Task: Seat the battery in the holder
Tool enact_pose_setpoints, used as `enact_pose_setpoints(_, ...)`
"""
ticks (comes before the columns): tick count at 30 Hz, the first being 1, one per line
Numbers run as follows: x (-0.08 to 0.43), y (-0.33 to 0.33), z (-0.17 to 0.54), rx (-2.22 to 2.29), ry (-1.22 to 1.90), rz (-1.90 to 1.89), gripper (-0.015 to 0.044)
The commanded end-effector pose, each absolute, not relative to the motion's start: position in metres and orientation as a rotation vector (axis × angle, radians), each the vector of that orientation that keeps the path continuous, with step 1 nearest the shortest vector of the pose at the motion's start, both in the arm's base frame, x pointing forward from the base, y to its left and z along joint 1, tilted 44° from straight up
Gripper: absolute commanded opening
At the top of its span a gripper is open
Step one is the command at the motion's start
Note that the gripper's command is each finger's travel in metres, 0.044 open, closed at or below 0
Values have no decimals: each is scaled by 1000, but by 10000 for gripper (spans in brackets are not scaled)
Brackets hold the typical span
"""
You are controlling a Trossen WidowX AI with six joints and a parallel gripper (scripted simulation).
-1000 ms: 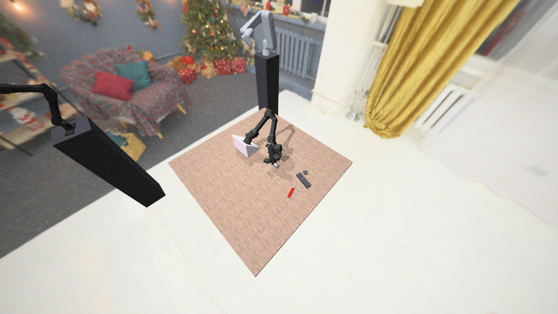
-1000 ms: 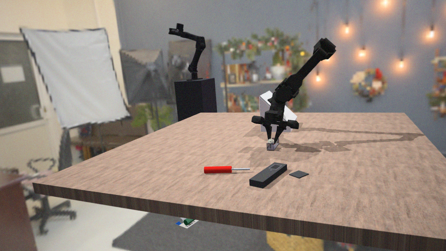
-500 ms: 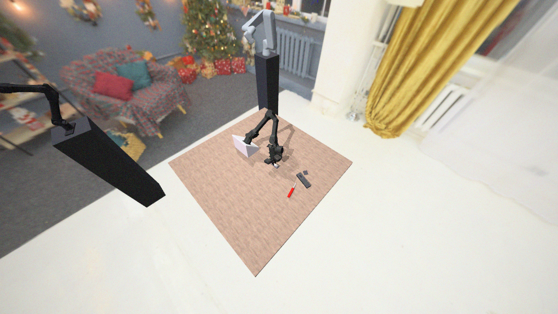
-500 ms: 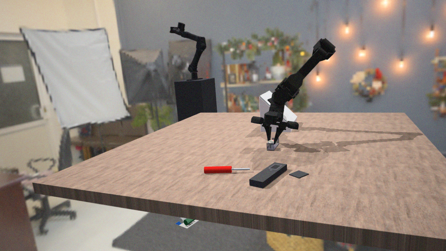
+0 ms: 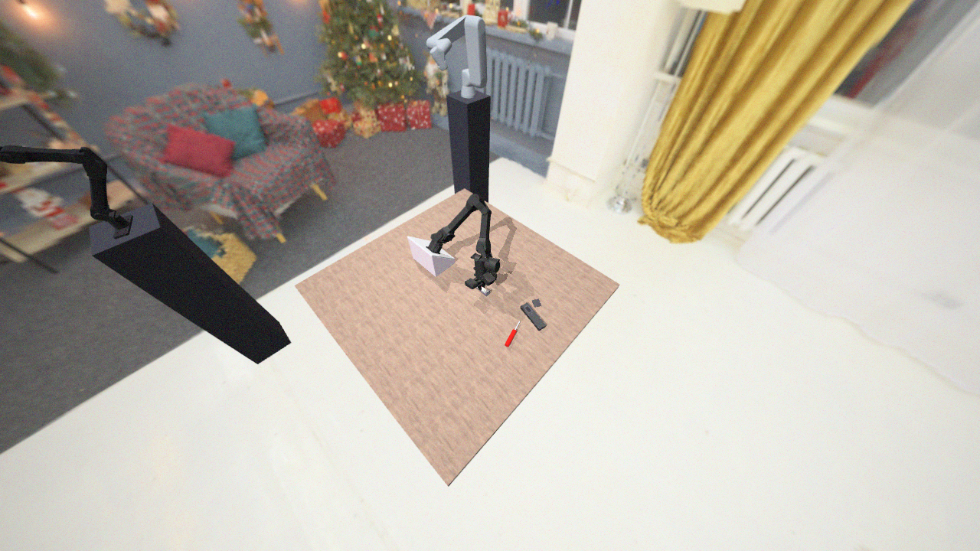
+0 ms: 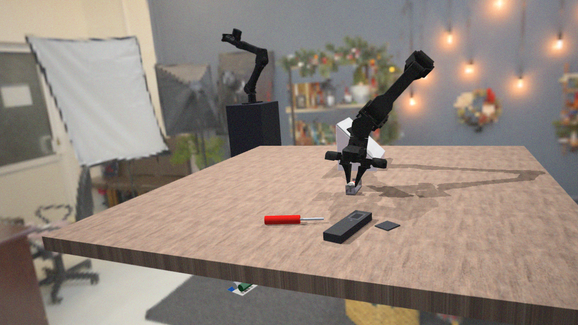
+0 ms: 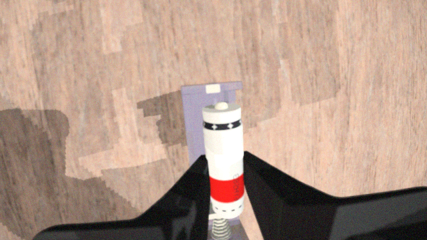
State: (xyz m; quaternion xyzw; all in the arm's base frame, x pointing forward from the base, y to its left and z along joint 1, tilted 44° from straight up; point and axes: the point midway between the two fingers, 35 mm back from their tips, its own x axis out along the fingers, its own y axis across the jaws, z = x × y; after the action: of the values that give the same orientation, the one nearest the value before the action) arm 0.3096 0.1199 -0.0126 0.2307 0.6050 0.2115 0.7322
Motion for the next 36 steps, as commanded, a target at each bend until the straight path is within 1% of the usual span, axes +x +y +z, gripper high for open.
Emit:
enact_pose_setpoints(1, 304, 121, -17, 507, 1376, 474, 61)
enact_pose_setpoints(36, 305, 126, -12, 448, 1546, 524, 61)
